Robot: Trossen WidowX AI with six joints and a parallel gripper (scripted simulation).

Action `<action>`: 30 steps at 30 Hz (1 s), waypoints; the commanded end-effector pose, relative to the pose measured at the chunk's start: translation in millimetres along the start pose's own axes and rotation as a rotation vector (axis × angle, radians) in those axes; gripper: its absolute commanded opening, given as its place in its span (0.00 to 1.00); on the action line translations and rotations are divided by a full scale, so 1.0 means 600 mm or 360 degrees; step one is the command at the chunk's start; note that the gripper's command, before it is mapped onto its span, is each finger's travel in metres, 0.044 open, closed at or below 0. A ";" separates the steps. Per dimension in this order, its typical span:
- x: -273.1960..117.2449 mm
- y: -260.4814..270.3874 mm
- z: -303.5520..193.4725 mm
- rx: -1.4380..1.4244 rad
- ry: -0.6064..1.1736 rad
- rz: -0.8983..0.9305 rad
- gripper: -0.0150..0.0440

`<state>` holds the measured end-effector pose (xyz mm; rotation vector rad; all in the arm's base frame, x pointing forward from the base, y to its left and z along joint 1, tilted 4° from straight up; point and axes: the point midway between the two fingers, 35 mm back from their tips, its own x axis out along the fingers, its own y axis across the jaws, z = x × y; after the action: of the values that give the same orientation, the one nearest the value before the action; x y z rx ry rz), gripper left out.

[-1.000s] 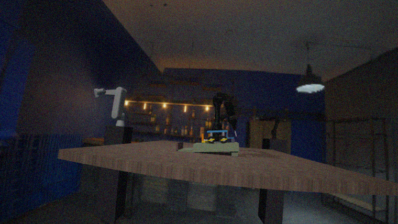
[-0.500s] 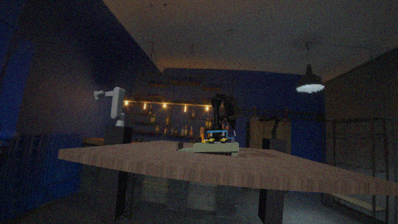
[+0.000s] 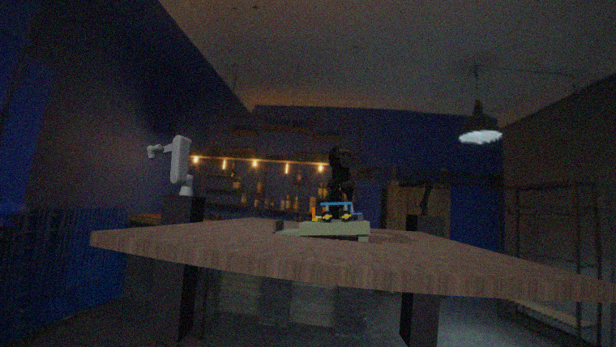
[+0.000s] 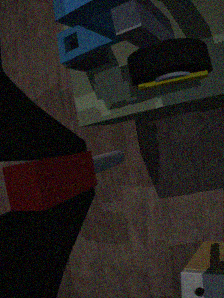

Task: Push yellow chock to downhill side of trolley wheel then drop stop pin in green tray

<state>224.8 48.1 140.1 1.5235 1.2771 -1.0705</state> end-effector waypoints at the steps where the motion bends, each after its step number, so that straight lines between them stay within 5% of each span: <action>1: -0.005 -0.001 0.021 -0.0007 0.0007 0.0010 0.25; 30: -0.034 -0.003 0.195 -0.0008 -0.0010 0.0008 0.25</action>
<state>211.5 -59.3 129.1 1.5178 1.2648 -1.0688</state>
